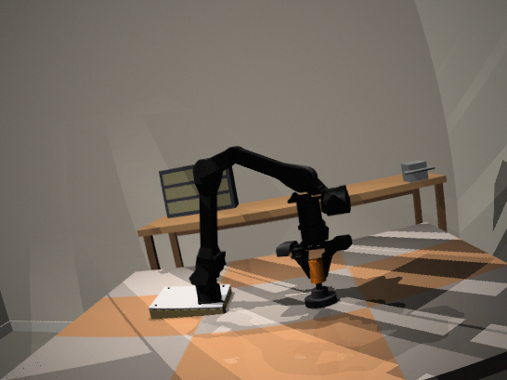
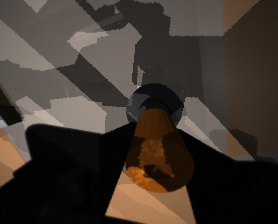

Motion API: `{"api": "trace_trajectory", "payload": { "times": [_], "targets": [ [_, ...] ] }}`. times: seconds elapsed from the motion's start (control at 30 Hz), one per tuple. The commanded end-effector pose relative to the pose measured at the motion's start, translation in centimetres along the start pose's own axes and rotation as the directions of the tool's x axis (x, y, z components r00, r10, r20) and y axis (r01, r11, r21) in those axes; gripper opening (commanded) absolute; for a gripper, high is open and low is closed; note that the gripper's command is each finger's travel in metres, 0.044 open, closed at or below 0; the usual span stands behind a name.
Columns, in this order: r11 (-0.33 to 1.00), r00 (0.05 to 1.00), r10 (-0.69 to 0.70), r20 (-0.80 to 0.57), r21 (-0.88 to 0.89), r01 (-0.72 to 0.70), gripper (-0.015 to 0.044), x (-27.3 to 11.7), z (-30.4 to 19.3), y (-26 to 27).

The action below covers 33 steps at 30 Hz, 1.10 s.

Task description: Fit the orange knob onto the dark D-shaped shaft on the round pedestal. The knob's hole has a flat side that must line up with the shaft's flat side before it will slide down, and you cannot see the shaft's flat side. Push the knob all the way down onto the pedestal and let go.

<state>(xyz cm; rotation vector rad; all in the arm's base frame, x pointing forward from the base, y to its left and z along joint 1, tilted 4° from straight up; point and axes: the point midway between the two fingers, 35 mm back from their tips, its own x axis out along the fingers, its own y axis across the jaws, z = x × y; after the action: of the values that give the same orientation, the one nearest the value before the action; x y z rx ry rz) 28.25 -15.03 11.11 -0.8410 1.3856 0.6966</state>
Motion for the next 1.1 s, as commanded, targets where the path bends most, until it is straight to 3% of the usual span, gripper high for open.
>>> {"api": "trace_trajectory", "payload": {
  "times": [0.0,1.07],
  "targets": [
    [0.994,1.0,0.0,0.005,-0.113,0.001,0.0,-0.03,0.09,-0.08],
    [0.994,1.0,0.0,0.005,-0.113,0.0,0.0,0.06,0.07,0.02]
  ]
}}
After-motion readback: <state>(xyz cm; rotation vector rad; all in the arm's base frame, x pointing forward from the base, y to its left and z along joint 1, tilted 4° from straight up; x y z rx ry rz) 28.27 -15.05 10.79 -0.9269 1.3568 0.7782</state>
